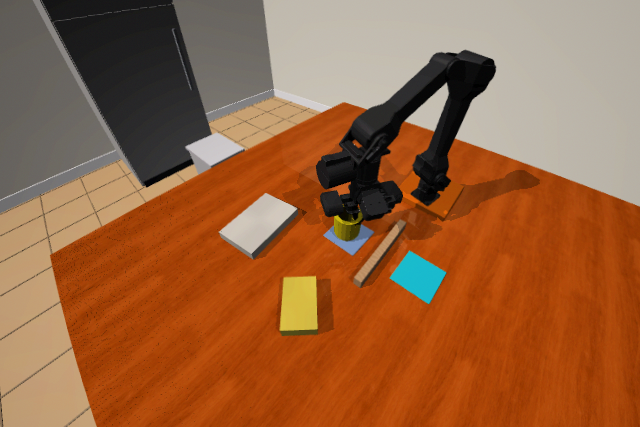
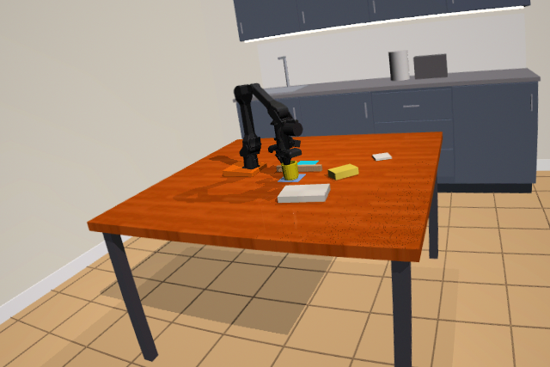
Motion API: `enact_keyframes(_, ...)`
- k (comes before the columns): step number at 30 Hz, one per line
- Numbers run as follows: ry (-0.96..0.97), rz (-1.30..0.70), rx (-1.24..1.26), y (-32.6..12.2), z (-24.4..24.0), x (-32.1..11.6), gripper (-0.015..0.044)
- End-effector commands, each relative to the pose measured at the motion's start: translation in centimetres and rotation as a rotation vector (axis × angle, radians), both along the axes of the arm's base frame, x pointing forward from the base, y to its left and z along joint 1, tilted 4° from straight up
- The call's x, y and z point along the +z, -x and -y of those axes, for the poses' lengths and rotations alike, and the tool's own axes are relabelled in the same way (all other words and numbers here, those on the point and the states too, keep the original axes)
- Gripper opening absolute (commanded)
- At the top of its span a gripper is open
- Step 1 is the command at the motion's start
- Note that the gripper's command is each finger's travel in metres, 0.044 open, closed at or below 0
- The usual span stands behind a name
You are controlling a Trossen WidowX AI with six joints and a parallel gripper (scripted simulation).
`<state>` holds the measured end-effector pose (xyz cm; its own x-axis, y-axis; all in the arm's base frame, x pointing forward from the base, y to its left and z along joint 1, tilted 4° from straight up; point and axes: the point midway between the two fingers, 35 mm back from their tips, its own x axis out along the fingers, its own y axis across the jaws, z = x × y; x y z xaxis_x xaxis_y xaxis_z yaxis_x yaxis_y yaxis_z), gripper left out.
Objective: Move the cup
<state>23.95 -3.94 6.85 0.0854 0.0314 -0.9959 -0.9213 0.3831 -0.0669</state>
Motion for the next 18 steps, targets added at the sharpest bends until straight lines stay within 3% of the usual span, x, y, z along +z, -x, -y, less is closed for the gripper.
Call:
enact_keyframes(1,0.000,0.000,0.000,0.0,0.0,0.0,0.0013)
enact_keyframes(18,-0.005,-0.003,-0.004,0.6,0.2,4.4,0.0000)
